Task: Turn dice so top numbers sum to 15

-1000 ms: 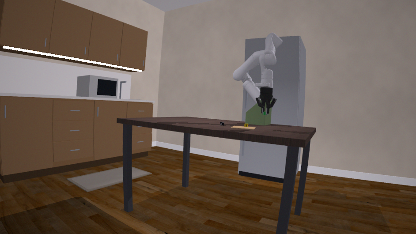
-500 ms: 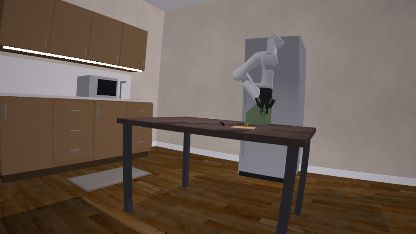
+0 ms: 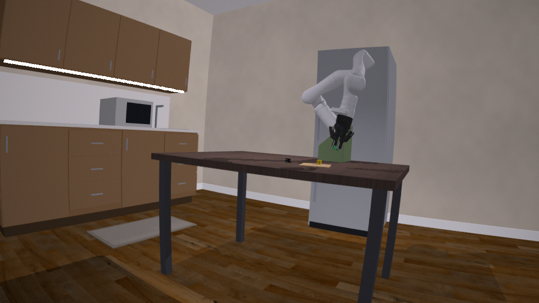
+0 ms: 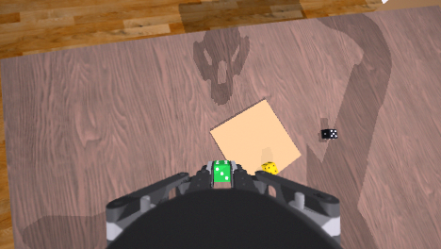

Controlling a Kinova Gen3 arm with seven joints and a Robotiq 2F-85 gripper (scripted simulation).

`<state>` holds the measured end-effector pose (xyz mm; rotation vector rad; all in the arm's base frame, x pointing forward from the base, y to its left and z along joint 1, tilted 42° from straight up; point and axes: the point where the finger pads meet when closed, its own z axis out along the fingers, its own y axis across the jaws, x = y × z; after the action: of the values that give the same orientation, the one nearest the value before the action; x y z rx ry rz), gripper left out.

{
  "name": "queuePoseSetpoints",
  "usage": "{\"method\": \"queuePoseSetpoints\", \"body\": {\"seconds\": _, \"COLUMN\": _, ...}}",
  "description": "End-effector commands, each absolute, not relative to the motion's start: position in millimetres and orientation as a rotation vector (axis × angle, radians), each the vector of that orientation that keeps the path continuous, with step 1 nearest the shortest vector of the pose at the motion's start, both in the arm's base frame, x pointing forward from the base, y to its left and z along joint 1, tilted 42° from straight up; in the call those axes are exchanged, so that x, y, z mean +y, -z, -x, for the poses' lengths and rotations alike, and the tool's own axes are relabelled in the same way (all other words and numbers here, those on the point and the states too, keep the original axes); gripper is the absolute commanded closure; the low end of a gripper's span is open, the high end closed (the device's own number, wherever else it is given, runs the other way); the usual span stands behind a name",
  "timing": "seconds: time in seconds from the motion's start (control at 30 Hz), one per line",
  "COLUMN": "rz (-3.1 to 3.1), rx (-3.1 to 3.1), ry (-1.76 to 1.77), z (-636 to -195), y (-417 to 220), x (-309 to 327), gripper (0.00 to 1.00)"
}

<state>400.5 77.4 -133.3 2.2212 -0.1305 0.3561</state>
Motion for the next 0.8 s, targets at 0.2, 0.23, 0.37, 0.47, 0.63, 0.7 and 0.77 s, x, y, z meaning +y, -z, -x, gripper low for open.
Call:
{"method": "queuePoseSetpoints", "body": {"seconds": 0.2, "rz": -2.115, "rx": -0.094, "ry": -0.493, "z": -398, "y": 126, "x": 68, "gripper": 0.85}}
{"method": "queuePoseSetpoints", "body": {"seconds": 0.23, "rz": -2.100, "rx": -0.091, "ry": -0.516, "z": -399, "y": 124, "x": 67, "gripper": 0.85}}
{"method": "queuePoseSetpoints", "body": {"seconds": 0.37, "rz": -2.045, "rx": -0.074, "ry": -0.617, "z": -402, "y": 118, "x": 64, "gripper": 0.85}}
{"method": "queuePoseSetpoints", "body": {"seconds": 0.47, "rz": -2.008, "rx": -0.055, "ry": -0.698, "z": -404, "y": 113, "x": 64, "gripper": 0.85}}
{"method": "queuePoseSetpoints", "body": {"seconds": 0.63, "rz": -1.975, "rx": -0.031, "ry": -0.781, "z": -407, "y": 108, "x": 65, "gripper": 0.85}}
{"method": "queuePoseSetpoints", "body": {"seconds": 0.7, "rz": -1.956, "rx": -0.012, "ry": -0.836, "z": -410, "y": 106, "x": 67, "gripper": 0.85}}
{"method": "queuePoseSetpoints", "body": {"seconds": 0.77, "rz": -1.940, "rx": 0.008, "ry": -0.891, "z": -412, "y": 104, "x": 69, "gripper": 0.85}}
